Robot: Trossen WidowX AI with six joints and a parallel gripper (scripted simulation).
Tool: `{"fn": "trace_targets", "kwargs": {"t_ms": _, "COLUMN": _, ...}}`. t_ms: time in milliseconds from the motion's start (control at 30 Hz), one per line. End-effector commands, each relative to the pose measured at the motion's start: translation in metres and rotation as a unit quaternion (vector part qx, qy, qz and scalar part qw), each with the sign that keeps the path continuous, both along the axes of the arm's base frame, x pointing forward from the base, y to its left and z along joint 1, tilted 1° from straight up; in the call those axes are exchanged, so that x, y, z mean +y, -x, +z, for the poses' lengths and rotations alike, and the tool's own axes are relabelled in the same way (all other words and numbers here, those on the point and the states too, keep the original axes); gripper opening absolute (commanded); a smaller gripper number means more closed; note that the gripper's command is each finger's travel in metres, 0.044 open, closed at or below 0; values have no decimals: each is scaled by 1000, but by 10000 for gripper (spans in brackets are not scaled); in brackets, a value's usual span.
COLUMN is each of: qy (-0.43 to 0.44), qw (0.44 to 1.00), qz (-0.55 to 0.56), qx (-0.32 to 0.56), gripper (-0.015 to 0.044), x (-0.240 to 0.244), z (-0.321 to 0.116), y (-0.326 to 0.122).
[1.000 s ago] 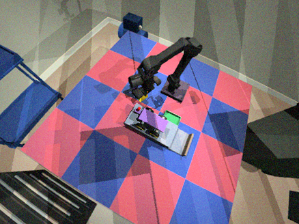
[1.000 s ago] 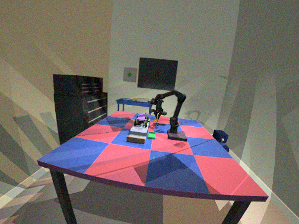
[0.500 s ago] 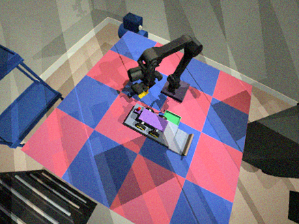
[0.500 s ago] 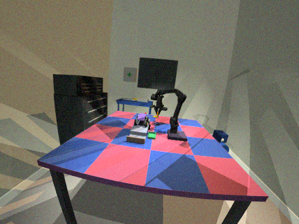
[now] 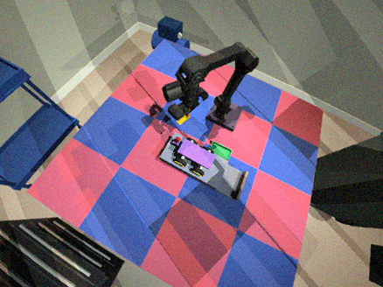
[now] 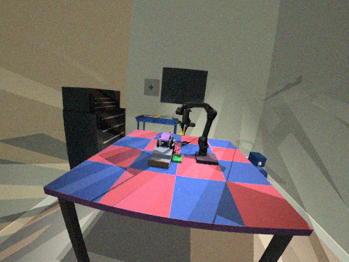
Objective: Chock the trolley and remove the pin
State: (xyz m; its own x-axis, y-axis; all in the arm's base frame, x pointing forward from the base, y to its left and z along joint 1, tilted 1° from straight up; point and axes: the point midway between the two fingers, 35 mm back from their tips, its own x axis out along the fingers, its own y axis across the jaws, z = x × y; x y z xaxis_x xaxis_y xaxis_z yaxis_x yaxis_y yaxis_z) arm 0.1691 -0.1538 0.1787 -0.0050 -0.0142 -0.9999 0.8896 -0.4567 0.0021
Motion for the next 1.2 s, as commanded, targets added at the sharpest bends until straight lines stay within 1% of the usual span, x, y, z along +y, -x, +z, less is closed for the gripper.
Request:
{"fn": "trace_targets", "kwargs": {"t_ms": 0, "qy": -1, "qw": 999, "qz": 48, "qx": -2, "gripper": 0, "x": 0, "z": 1, "y": -1}}
{"fn": "trace_targets", "kwargs": {"t_ms": 233, "qy": 0, "qw": 986, "qz": 169, "qx": 0, "gripper": 0, "x": 0, "z": 1, "y": -1}}
{"fn": "trace_targets", "kwargs": {"t_ms": 467, "qy": 0, "qw": 958, "qz": 287, "qx": 1, "gripper": 0, "x": 0, "z": 1, "y": -1}}
{"fn": "trace_targets", "kwargs": {"t_ms": 667, "qy": 0, "qw": 923, "qz": 385, "qx": 3, "gripper": 0, "x": 0, "z": 1, "y": -1}}
{"fn": "trace_targets", "kwargs": {"t_ms": 900, "qy": 1, "qw": 870, "qz": 493, "qx": 5, "gripper": 0, "x": 0, "z": 1, "y": -1}}
{"fn": "trace_targets", "kwargs": {"t_ms": 1067, "qy": 1, "qw": 848, "qz": 529, "qx": 5, "gripper": 0, "x": 0, "z": 1, "y": -1}}
{"fn": "trace_targets", "kwargs": {"t_ms": 1167, "qy": 1, "qw": 822, "qz": 569, "qx": 6, "gripper": 0, "x": 0, "z": 1, "y": -1}}
